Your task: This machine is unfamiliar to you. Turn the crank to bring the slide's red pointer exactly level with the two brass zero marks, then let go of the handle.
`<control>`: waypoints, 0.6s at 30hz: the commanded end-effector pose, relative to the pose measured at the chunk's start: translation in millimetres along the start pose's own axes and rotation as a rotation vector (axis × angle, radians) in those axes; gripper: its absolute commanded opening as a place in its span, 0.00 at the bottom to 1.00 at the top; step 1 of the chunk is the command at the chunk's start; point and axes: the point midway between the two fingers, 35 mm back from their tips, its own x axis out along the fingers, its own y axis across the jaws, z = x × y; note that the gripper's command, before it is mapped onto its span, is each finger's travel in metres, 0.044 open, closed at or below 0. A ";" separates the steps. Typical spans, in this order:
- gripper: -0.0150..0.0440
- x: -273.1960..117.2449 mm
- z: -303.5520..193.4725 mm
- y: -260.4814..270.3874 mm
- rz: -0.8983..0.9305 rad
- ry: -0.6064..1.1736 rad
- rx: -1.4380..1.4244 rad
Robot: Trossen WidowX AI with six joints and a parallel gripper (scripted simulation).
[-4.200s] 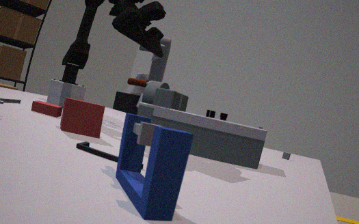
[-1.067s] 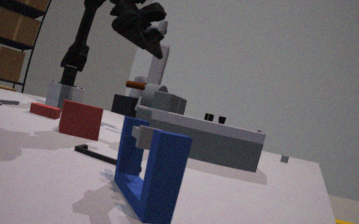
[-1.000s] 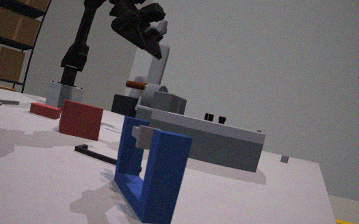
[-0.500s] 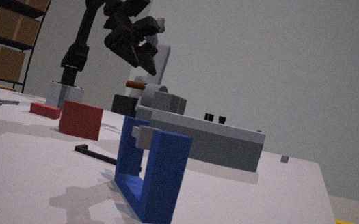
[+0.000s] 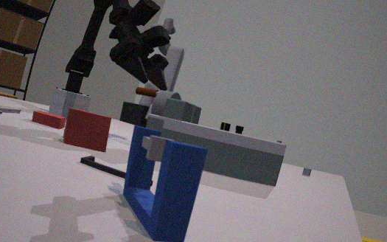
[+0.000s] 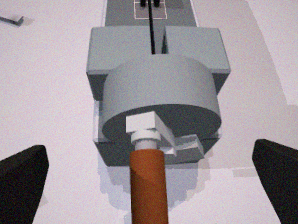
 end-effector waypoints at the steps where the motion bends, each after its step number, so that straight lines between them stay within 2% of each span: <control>1: 1.00 5.8 -6.8 0.9 0.006 0.002 -0.005; 18: 1.00 23.5 -27.1 1.7 0.006 0.003 -0.005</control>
